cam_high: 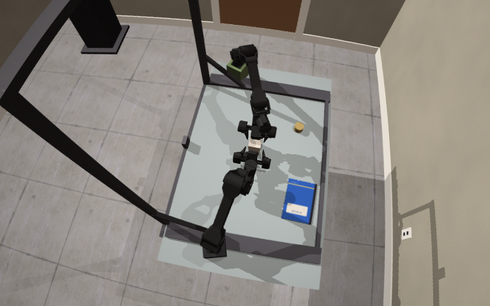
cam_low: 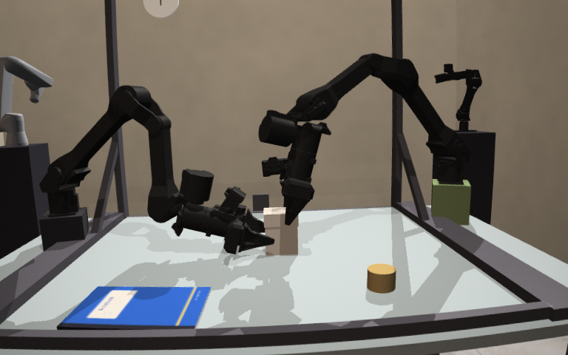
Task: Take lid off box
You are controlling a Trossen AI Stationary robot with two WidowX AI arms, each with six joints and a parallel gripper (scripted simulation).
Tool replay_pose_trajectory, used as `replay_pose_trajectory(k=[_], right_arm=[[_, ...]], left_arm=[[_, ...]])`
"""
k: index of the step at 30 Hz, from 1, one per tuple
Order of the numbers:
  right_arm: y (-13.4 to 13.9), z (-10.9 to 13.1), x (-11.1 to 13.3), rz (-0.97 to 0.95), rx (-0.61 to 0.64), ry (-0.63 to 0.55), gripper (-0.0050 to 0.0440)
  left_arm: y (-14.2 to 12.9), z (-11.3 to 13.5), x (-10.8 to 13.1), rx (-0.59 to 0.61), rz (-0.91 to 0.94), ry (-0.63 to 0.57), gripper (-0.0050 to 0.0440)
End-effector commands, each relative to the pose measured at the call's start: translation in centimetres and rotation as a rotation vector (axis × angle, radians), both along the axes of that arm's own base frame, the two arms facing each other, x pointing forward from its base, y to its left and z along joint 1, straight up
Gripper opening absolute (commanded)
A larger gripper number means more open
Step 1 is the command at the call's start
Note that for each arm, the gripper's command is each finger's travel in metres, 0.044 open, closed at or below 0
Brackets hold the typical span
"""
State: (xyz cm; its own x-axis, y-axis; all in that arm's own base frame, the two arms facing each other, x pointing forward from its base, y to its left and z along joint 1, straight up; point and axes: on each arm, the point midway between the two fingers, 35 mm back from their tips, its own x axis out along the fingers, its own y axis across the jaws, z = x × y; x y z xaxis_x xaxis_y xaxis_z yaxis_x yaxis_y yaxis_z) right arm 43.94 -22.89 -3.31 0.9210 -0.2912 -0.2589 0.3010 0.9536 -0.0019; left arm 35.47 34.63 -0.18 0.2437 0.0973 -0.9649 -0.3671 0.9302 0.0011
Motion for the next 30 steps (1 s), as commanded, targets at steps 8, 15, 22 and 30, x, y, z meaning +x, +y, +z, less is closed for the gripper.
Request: replay_pose_trajectory(k=[8, 15, 22, 30], right_arm=[[-0.6, 0.1, 2.0, 0.0, -0.003, -0.014, 0.044], [-0.8, -0.1, 2.6, 0.0, -0.003, -0.015, 0.044], [-0.9, 0.5, 2.5, 0.001, -0.011, -0.022, 0.044], [-0.9, 0.5, 2.5, 0.001, -0.011, -0.022, 0.0328]], left_arm=[[0.3, 0.8, 0.4, 0.018, 0.001, -0.017, 0.0406], [0.3, 0.8, 0.4, 0.018, 0.001, -0.017, 0.0406], [0.3, 0.8, 0.4, 0.018, 0.001, -0.017, 0.0406], [0.3, 0.8, 0.4, 0.018, 0.001, -0.017, 0.0406]])
